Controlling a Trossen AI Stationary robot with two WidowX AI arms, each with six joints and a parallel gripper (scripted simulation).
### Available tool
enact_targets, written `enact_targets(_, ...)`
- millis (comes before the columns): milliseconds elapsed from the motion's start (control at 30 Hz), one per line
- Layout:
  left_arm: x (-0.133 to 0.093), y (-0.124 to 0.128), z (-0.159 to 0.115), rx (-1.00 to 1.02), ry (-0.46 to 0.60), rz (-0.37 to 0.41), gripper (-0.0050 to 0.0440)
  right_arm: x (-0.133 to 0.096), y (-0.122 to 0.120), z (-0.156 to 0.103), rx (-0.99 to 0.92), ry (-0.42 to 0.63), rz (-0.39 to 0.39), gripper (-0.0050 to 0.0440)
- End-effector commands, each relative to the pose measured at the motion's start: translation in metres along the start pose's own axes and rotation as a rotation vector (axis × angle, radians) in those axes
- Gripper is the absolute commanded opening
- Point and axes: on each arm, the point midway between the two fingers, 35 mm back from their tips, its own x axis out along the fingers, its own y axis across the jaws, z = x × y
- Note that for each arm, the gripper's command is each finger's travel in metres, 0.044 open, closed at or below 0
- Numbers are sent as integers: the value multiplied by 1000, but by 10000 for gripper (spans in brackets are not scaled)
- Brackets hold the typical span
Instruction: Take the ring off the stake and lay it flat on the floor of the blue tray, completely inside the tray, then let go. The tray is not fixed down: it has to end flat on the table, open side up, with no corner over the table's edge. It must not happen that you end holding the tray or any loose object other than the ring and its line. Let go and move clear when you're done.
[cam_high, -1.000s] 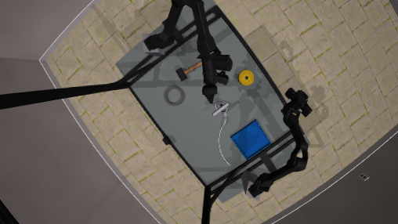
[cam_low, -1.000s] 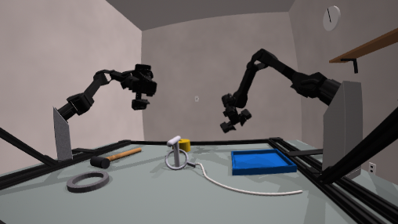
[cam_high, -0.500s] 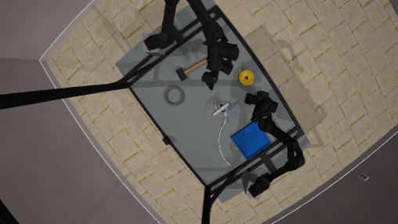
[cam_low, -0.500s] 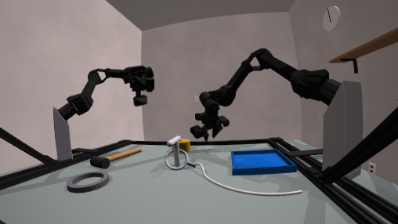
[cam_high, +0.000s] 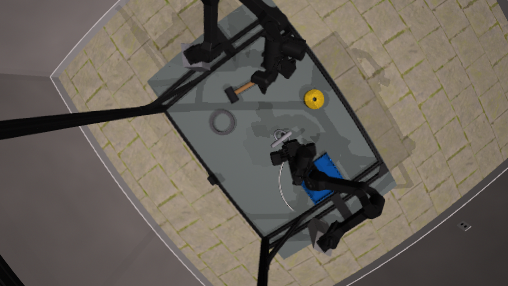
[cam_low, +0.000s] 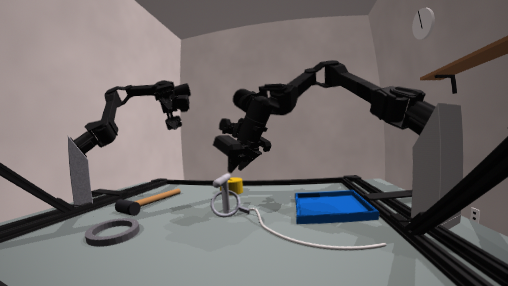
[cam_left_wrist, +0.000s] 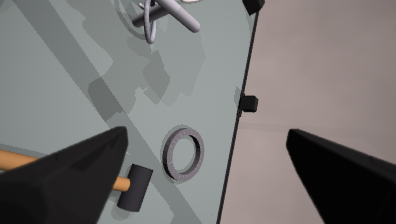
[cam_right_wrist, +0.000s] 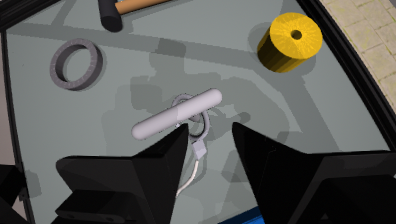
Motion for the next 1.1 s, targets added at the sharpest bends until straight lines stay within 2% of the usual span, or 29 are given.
enact_targets(0,-9,3,-1,18,4,9,400,-7,14,-6,-39,7,22,200)
enact_targets(500,-9,3,-1,18,4,9,400,-7,14,-6,-39,7,22,200)
enact_targets(567,-9,3,-1,18,4,9,400,-1,16,-16,-39,8,22,200)
enact_targets(633,-9,3,-1,18,4,9,400,14,17,-44,-39,9,23,200)
enact_targets(667,-9,3,-1,18,4,9,400,21,19,-67,-72,37,35,200)
enact_targets(733,-9,3,-1,18,4,9,400,25,18,-78,-71,36,35,200)
enact_targets(1067,-9,3,-1,18,4,9,400,32,13,-83,-39,7,22,200)
